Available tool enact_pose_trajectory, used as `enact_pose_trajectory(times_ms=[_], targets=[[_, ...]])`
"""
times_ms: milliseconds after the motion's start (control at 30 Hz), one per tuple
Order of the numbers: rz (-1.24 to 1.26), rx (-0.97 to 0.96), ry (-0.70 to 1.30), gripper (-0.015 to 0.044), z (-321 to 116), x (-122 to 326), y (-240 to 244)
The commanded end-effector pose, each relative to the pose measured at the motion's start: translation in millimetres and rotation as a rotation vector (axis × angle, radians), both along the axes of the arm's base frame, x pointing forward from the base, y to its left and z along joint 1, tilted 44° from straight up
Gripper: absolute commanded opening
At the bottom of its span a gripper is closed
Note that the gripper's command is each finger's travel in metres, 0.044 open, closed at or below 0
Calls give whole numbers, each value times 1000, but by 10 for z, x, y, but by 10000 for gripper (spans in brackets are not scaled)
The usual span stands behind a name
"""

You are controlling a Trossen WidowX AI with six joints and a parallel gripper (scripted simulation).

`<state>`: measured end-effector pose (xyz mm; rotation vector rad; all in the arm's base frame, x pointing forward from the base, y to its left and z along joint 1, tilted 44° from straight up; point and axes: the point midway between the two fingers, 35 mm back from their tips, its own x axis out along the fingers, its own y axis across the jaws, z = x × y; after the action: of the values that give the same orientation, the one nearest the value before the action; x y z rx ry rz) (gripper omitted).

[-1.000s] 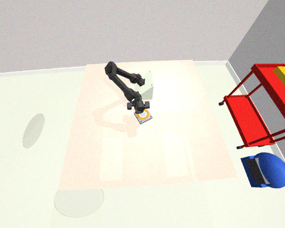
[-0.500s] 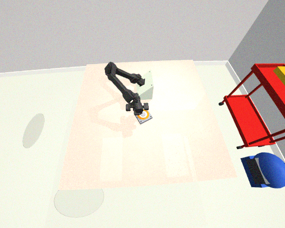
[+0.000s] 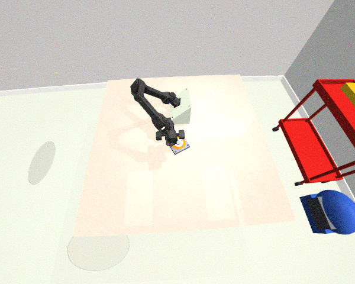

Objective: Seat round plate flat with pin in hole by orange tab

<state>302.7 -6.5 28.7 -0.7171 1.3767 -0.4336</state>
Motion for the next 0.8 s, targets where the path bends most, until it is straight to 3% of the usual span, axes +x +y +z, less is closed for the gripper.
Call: enact_pose_trajectory(times_ms=[0, 767], targets=[[1, -3, 0, 0, 1, 59, 2], [2, -2, -1, 0, 78, 141, 118]])
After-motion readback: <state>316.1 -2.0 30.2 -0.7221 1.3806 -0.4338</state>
